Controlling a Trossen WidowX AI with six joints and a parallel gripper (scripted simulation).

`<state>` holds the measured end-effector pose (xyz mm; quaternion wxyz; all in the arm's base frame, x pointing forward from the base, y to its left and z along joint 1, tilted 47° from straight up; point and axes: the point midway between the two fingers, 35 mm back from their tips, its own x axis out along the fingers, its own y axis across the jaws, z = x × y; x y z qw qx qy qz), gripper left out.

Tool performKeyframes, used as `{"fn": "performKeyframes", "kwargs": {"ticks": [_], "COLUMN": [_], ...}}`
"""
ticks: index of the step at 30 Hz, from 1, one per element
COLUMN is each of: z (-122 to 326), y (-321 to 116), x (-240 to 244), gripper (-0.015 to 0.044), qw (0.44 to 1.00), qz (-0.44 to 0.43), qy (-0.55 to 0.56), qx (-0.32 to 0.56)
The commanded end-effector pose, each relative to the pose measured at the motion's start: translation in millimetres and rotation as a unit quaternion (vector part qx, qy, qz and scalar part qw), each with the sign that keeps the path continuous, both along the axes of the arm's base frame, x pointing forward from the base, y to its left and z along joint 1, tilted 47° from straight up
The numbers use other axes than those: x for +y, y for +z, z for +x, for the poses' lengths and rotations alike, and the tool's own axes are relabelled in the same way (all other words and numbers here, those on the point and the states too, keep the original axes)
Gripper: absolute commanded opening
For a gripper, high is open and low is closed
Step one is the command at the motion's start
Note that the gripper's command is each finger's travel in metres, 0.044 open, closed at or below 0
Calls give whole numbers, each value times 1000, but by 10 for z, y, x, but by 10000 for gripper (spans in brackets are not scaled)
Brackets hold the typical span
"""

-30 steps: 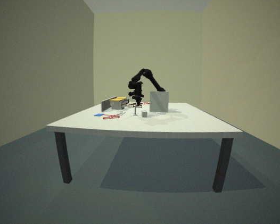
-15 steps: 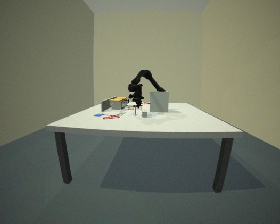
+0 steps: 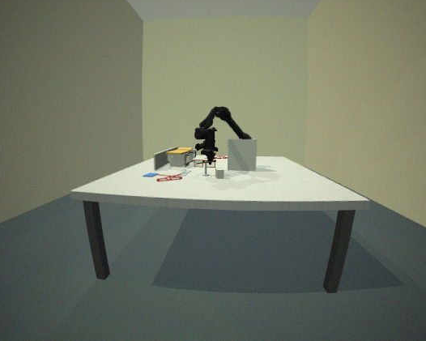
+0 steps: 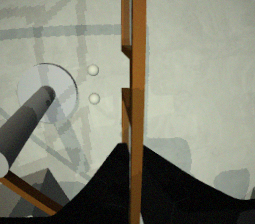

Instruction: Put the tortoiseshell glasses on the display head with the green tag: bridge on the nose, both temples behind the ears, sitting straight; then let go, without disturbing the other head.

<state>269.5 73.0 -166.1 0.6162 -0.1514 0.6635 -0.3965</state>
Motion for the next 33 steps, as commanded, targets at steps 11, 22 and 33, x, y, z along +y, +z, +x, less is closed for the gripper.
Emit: {"fn": "performKeyframes", "kwargs": {"ticks": [11,22,33], "z": [93,150,213], "y": [96,137,171], "x": [-84,-143,-196], "gripper": [0,0,0], "qw": [1000,1000,1000], "qz": [0,0,-1], "qy": [3,3,3], "qx": [-5,-5,-5]}}
